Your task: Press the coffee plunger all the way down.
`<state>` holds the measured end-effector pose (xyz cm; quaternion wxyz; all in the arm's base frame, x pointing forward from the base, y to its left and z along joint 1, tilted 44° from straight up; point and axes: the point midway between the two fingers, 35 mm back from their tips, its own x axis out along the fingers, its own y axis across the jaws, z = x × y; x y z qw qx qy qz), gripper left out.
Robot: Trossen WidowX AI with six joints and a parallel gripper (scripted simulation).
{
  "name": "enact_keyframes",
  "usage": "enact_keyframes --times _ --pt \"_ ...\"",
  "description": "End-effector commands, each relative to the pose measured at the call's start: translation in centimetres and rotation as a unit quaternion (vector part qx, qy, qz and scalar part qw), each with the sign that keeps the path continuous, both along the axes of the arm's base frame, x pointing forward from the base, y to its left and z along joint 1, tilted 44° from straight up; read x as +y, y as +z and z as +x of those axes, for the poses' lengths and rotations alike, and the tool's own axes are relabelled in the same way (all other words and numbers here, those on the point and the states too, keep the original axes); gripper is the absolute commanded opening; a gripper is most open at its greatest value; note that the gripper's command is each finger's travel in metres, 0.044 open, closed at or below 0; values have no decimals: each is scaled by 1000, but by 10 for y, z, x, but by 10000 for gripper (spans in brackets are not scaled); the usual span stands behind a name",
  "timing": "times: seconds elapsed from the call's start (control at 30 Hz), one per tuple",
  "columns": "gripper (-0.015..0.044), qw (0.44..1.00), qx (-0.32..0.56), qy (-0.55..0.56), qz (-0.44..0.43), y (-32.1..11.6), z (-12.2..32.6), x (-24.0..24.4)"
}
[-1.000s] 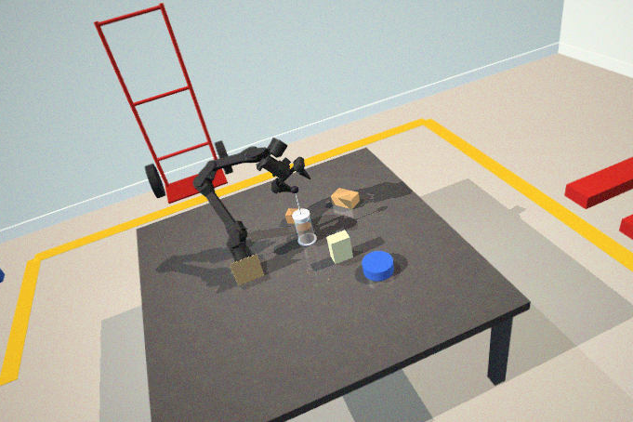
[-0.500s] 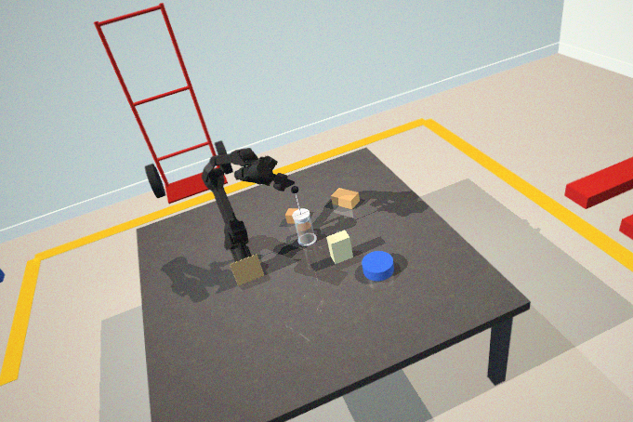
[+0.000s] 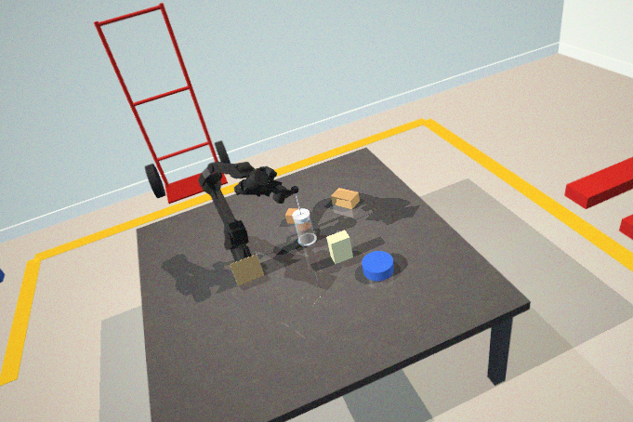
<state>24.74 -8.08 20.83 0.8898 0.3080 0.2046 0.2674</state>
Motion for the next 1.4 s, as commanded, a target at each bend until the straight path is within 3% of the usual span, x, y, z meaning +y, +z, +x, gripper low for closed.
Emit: enact_keyframes --times 0.0,1.03,1.37 --pt "440 1000 2 0 -1 -3 0 3" --pt "440 1000 1 0 -1 -10 31 27" --pt "177 1000 1 0 -1 -10 31 27"
